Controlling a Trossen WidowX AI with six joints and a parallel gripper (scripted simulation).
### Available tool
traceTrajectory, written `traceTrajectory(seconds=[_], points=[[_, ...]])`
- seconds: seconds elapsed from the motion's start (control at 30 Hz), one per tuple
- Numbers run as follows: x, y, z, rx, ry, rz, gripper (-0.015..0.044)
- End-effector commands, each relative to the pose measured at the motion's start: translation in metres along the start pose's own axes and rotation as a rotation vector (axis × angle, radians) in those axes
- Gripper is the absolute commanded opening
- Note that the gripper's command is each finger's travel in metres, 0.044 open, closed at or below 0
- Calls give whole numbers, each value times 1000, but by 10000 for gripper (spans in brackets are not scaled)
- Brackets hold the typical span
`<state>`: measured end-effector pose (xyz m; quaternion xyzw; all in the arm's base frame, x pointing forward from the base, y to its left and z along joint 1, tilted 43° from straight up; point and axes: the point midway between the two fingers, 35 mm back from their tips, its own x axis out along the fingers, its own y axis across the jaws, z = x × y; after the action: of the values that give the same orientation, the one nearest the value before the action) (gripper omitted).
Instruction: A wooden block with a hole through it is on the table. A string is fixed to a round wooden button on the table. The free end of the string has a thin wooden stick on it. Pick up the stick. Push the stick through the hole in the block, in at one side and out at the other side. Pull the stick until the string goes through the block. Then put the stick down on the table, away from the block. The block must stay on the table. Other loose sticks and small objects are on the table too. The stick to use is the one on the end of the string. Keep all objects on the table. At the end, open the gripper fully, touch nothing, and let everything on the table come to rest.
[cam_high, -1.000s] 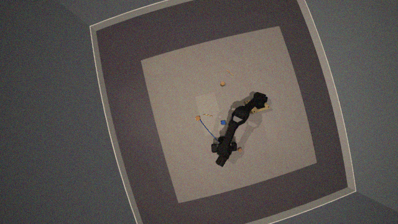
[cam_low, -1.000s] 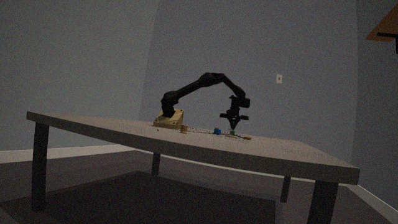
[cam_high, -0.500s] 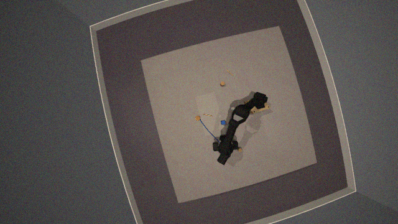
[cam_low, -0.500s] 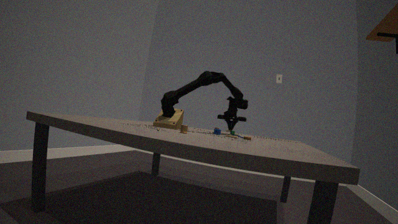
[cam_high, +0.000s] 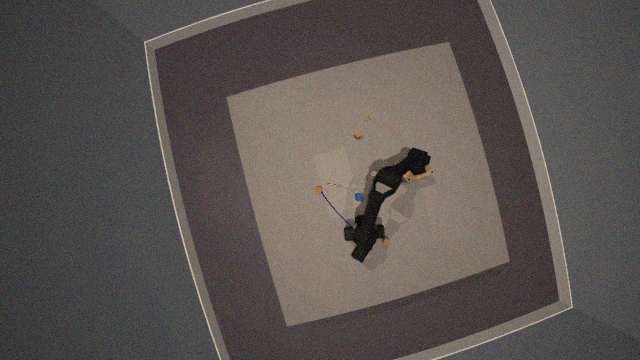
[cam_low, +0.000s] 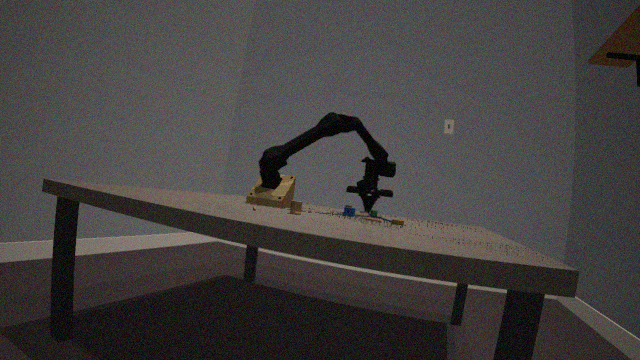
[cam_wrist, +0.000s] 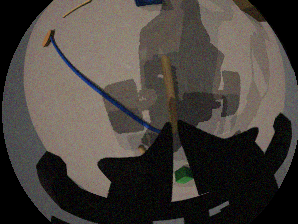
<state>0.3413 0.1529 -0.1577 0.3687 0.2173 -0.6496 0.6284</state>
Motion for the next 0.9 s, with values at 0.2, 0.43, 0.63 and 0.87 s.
traceTrajectory(seconds=[0.2,0.43,0.63,0.87], points=[[2,-1,8,-8,-4,-1,0],[1,0,17,-8,-4,-1,0],[1,1,24,-8,-4,-1,0],[1,1,33,-8,-5,-1,0]])
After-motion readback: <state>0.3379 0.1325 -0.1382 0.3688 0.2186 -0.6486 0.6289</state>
